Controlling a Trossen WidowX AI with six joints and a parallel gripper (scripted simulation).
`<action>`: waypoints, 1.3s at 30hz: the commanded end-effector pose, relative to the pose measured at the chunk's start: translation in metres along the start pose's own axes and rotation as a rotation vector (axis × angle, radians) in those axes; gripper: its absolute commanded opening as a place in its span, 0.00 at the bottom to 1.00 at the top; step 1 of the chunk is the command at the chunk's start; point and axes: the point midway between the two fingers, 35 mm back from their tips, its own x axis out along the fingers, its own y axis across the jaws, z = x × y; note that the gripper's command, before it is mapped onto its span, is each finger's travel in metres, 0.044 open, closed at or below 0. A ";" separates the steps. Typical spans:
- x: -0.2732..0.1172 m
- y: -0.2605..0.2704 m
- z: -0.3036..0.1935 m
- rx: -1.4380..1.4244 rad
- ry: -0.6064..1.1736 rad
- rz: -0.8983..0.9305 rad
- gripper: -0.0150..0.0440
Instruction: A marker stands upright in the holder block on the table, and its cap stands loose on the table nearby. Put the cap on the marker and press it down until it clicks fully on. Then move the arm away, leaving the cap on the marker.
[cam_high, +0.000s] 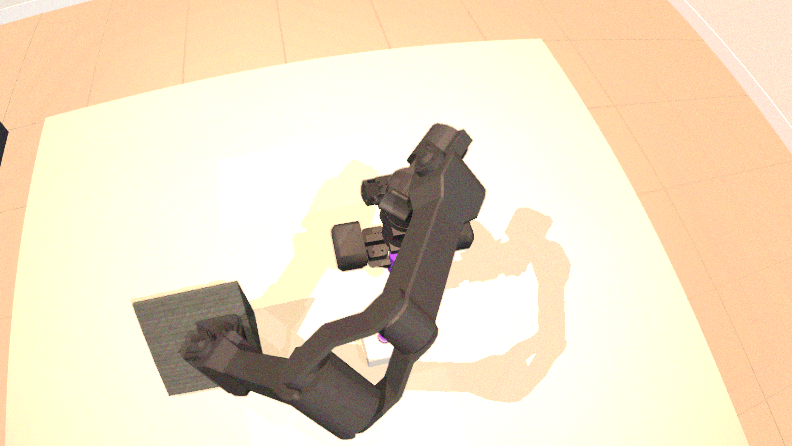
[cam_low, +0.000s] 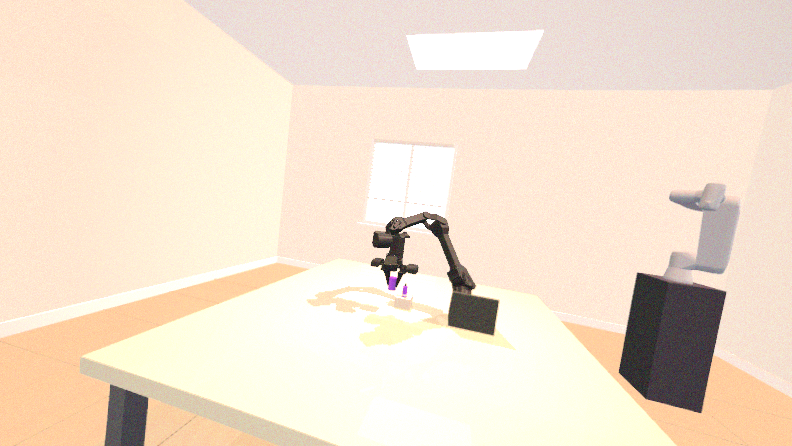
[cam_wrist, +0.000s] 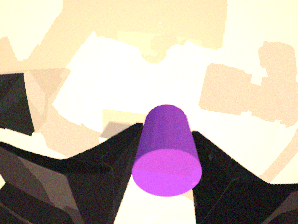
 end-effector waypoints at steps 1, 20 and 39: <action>-0.004 0.003 -0.012 -0.007 0.004 -0.002 0.25; -0.021 0.024 -0.064 -0.009 0.007 -0.001 0.25; -0.020 0.037 -0.089 -0.010 0.008 0.000 0.25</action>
